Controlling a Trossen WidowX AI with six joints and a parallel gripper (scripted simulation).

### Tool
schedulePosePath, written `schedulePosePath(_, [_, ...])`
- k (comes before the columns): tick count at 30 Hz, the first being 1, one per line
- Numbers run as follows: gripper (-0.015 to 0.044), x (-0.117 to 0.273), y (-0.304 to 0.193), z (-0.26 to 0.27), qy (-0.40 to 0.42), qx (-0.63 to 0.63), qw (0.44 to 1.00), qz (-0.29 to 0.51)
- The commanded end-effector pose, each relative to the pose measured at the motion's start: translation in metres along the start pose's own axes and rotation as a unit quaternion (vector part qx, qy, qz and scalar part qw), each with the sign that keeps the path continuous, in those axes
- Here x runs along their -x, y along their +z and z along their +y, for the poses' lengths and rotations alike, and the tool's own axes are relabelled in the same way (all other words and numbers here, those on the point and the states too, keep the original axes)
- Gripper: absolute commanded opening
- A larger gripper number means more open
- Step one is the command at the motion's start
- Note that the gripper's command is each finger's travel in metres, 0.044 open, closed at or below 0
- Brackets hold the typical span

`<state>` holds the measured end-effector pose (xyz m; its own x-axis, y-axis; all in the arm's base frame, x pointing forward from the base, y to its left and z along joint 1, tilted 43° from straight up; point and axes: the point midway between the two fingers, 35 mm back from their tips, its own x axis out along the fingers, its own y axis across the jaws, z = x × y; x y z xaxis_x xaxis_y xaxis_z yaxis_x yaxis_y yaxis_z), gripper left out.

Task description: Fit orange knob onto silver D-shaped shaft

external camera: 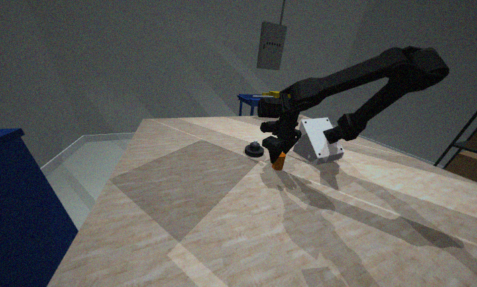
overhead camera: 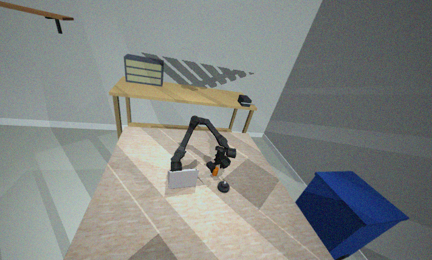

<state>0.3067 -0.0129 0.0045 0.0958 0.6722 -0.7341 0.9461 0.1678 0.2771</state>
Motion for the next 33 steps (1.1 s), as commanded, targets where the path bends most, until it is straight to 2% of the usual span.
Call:
schedulePosePath(1, [0.044, -0.01, 0.0, -0.002, -0.002, -0.004, 1.0, 0.004])
schedulePosePath(17, [0.044, -0.032, -0.002, -0.003, -0.001, -0.004, 1.0, 0.005])
schedulePosePath(28, [0.0151, -0.032, -0.002, -0.003, -0.001, -0.004, 1.0, 0.005])
schedulePosePath(33, [0.0118, -0.032, -0.002, -0.003, -0.001, -0.004, 1.0, 0.005])
